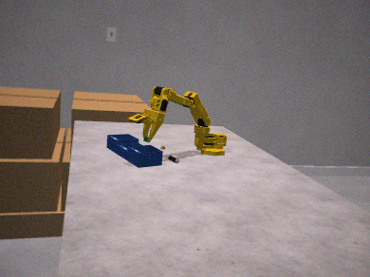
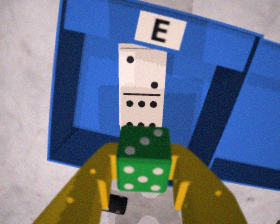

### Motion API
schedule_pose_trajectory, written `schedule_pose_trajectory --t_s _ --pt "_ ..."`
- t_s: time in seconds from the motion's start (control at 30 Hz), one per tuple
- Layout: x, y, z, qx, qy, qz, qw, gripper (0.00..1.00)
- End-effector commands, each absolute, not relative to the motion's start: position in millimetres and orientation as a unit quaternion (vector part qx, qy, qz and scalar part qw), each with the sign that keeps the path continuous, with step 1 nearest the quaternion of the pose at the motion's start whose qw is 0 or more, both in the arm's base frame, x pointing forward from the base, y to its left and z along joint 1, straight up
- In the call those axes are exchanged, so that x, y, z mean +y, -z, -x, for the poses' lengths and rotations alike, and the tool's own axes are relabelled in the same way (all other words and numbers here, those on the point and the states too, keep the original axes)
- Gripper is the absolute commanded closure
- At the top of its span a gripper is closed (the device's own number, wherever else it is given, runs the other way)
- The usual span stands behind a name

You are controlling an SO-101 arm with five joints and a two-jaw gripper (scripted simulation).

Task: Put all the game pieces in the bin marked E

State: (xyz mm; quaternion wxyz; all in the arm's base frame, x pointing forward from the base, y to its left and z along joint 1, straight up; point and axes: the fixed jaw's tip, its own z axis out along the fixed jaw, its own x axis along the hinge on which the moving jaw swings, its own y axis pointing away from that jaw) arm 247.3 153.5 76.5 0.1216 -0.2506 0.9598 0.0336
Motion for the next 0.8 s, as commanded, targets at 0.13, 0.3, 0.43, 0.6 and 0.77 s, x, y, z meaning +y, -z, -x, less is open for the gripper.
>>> schedule_pose_trajectory --t_s 0.13,0.3,0.43,0.6,0.77 --pt "161.0 -97.4 -250.7 0.947 -0.045 0.271 0.166 1.0" --pt "161.0 -97.4 -250.7 0.947 -0.045 0.271 0.166 1.0" --pt "161.0 -97.4 -250.7 0.947 -0.045 0.271 0.166 1.0" --pt "160.8 -96.9 -250.3 0.948 -0.045 0.271 0.164 1.0" --pt "159.3 -93.2 -247.9 0.95 -0.042 0.271 0.152 1.0"
